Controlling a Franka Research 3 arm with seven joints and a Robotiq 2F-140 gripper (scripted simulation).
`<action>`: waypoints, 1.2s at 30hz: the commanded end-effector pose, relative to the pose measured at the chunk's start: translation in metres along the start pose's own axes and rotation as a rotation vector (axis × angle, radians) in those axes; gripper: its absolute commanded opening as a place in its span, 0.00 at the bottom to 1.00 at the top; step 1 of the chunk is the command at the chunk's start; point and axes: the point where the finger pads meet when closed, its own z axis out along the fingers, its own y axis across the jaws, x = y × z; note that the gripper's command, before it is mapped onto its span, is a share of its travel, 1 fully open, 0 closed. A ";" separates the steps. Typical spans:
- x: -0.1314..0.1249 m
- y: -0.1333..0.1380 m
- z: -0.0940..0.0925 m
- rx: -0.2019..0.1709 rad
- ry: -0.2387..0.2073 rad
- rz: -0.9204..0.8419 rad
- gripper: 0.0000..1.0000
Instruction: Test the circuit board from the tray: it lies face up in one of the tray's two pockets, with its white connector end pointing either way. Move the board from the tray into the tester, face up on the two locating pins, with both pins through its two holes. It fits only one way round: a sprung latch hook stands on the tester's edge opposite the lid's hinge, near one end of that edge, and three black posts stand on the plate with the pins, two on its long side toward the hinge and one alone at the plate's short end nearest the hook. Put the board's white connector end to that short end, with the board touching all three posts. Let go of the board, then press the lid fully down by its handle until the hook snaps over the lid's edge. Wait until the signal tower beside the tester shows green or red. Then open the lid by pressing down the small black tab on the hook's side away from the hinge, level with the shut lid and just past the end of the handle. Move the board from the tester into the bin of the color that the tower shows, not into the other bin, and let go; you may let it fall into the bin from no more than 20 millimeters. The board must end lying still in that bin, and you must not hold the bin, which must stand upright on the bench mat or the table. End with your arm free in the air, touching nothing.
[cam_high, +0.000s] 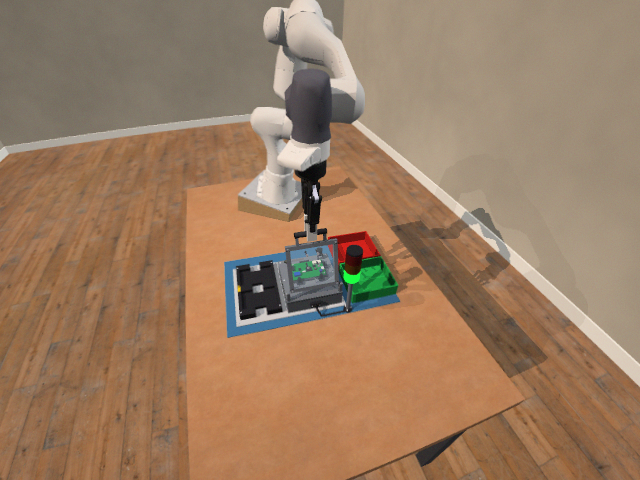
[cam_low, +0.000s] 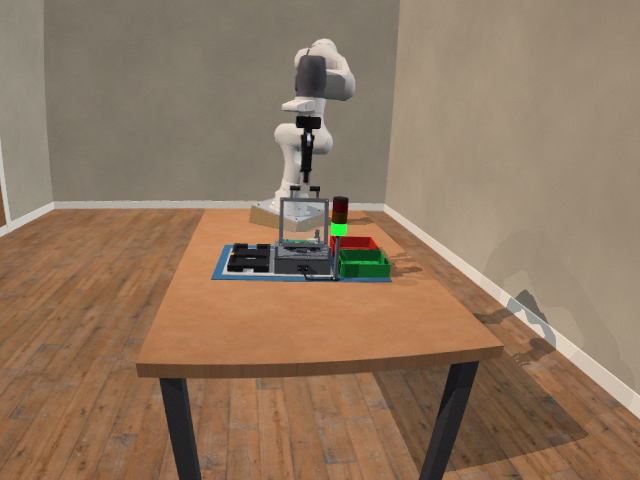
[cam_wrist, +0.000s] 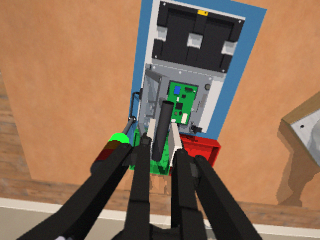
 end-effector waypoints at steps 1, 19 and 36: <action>-0.002 -0.001 0.000 0.003 -0.002 -0.001 0.16; -0.002 -0.001 0.000 0.003 -0.002 -0.001 0.00; -0.002 -0.001 0.000 0.003 -0.002 -0.001 0.00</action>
